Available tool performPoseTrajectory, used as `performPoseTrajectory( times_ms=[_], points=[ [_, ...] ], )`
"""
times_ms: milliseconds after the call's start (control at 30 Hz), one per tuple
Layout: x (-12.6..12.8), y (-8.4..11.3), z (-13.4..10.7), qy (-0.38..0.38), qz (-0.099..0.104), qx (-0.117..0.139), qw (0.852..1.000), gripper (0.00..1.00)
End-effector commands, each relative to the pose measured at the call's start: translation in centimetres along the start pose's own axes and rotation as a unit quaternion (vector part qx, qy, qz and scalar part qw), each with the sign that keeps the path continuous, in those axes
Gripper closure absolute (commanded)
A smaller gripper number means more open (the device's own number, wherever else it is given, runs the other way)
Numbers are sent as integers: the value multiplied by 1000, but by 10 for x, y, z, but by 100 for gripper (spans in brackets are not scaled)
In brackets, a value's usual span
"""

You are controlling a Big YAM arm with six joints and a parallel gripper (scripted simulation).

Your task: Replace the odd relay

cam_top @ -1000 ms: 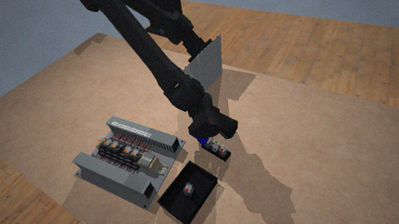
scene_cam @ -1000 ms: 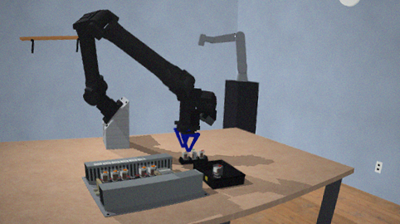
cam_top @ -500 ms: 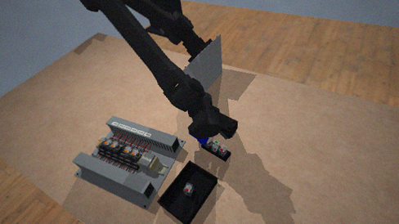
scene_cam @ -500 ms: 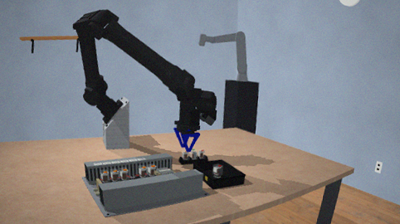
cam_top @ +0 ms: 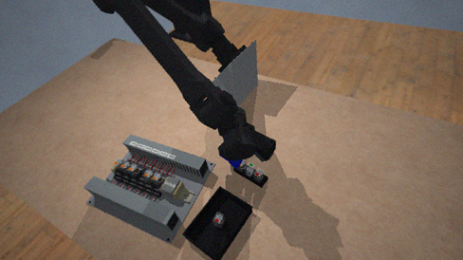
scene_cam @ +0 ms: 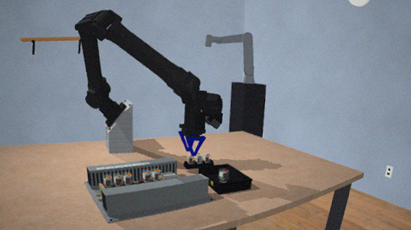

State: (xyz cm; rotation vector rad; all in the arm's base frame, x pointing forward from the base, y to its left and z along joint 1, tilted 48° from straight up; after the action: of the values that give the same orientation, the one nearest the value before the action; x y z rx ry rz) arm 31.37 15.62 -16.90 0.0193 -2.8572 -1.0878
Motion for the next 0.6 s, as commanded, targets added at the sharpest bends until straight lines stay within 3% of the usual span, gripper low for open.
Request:
performPoseTrajectory(
  times_ms=[0,567],
  points=[
    [-9,14,2,-11,-20,-13,1000,41],
    [-15,18,3,-15,-24,-16,999,41]
  ],
)
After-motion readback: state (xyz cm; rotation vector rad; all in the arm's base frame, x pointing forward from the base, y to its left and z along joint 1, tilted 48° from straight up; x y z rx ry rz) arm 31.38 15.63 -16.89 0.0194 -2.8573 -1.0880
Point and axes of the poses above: the point where the finger pads meet when closed, its own y axis back along the fingers, its own x axis across the jaws, z = x × y, the point moved 9 cm from there along y, back along the fingers, and after that the axes turned 7 degrees about y, right-handed, at the moved point
